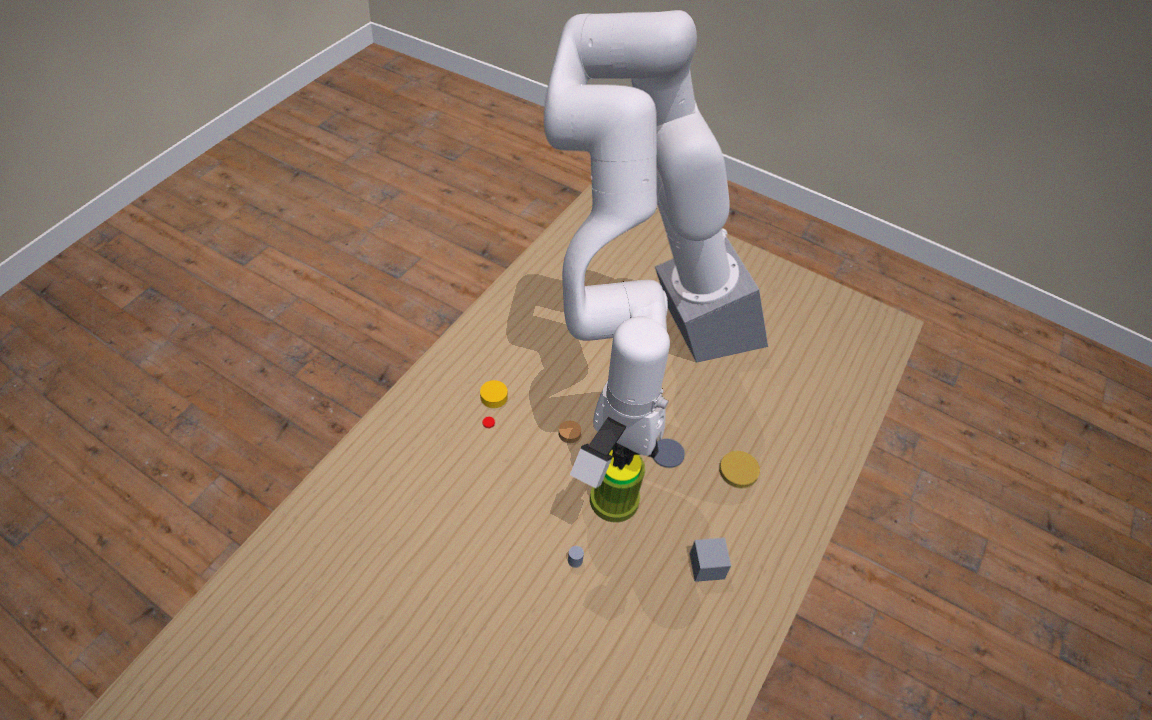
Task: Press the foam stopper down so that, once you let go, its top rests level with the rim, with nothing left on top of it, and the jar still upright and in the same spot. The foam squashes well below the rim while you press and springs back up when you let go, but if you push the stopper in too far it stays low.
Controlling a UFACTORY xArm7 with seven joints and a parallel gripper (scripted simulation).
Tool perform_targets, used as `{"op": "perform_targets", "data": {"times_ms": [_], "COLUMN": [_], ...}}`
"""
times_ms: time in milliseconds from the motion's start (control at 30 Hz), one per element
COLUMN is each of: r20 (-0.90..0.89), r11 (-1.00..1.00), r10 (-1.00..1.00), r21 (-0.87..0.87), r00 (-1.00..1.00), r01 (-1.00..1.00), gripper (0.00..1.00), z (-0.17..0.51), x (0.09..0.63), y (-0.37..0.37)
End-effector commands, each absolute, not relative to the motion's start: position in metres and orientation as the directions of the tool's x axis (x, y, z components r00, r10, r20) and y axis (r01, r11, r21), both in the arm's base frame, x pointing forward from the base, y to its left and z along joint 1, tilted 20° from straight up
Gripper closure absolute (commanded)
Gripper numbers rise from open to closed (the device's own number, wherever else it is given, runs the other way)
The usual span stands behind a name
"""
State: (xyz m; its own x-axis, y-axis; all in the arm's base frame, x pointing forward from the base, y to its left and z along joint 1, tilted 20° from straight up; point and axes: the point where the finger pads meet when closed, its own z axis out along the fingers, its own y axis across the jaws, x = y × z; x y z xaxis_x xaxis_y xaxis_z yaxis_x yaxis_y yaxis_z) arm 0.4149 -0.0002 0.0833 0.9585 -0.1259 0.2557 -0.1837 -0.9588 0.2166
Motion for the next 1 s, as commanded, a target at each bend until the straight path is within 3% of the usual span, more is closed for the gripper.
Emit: {"op": "perform_targets", "data": {"times_ms": [0, 967], "r20": [0.26, 0.26], "r11": [-0.956, -0.956], "r10": [-0.125, -0.125], "r21": [0.227, 0.227], "r00": [0.957, 0.957], "r01": [-0.186, -0.186], "gripper": [1.0, 1.0], "z": [0.0821, 0.0769], "x": [0.4171, 0.4183], "y": [-0.0001, -0.0016]}}
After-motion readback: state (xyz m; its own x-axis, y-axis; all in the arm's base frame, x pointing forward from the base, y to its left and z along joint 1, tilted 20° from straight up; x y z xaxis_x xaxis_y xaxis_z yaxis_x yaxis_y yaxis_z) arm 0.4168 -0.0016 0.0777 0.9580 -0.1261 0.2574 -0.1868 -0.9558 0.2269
